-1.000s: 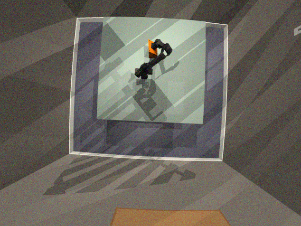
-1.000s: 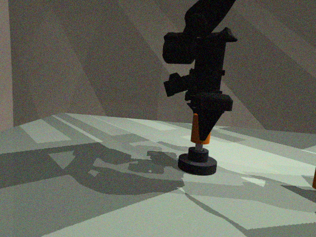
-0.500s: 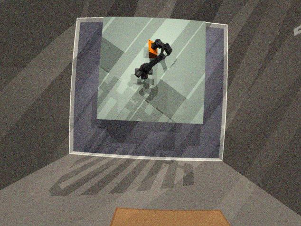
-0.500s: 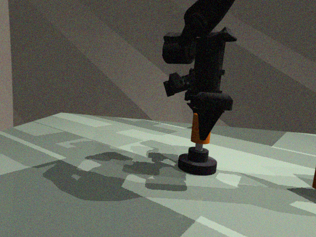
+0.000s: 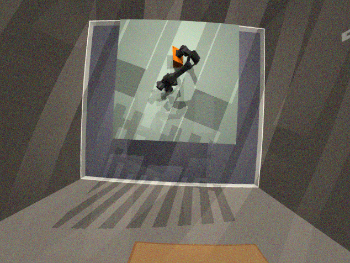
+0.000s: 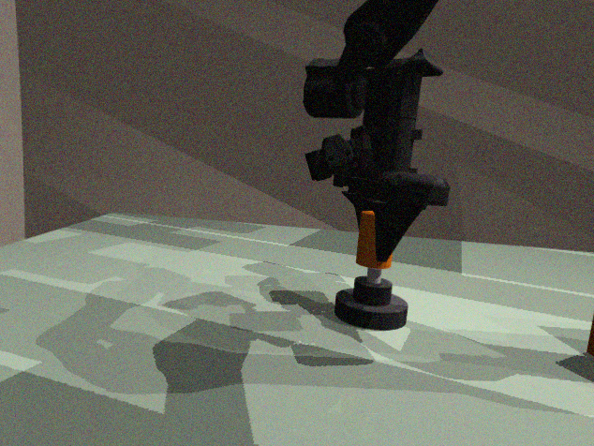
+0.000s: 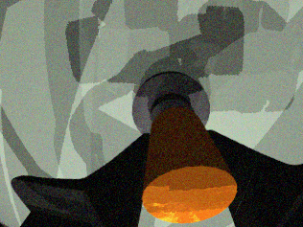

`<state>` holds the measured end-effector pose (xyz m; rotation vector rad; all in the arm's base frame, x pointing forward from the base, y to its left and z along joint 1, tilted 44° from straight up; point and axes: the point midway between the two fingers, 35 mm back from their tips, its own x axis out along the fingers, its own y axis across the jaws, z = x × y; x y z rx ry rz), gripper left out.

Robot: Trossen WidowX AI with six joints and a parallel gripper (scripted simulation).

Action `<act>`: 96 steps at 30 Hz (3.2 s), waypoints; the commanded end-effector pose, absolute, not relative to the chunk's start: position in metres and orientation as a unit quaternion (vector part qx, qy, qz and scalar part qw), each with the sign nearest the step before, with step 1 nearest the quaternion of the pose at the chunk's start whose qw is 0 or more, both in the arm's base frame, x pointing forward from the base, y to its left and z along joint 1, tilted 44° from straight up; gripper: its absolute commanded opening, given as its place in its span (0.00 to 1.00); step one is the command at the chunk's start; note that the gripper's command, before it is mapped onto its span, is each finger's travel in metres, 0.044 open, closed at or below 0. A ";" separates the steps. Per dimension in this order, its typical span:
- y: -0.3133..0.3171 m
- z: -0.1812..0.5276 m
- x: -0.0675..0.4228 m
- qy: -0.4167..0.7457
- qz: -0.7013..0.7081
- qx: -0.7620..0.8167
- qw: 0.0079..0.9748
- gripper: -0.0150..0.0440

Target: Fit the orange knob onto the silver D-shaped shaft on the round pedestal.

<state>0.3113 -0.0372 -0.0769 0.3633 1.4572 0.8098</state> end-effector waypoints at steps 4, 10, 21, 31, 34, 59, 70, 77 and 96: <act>-0.036 -0.079 0.311 0.641 0.361 0.156 0.660 0.25; -0.036 -0.077 0.308 0.641 0.361 0.156 0.660 0.25; -0.035 -0.078 0.309 0.641 0.361 0.156 0.660 0.25; -0.038 -0.075 0.311 0.617 0.400 0.114 0.668 0.25; -0.039 -0.077 0.312 0.599 0.426 0.086 0.672 0.25; -0.035 -0.079 0.309 0.599 0.426 0.086 0.672 0.25; -0.037 -0.077 0.310 0.599 0.426 0.086 0.672 0.25; -0.038 -0.075 0.312 0.580 0.451 0.056 0.676 0.25; -0.036 -0.078 0.309 0.552 0.486 0.015 0.678 0.25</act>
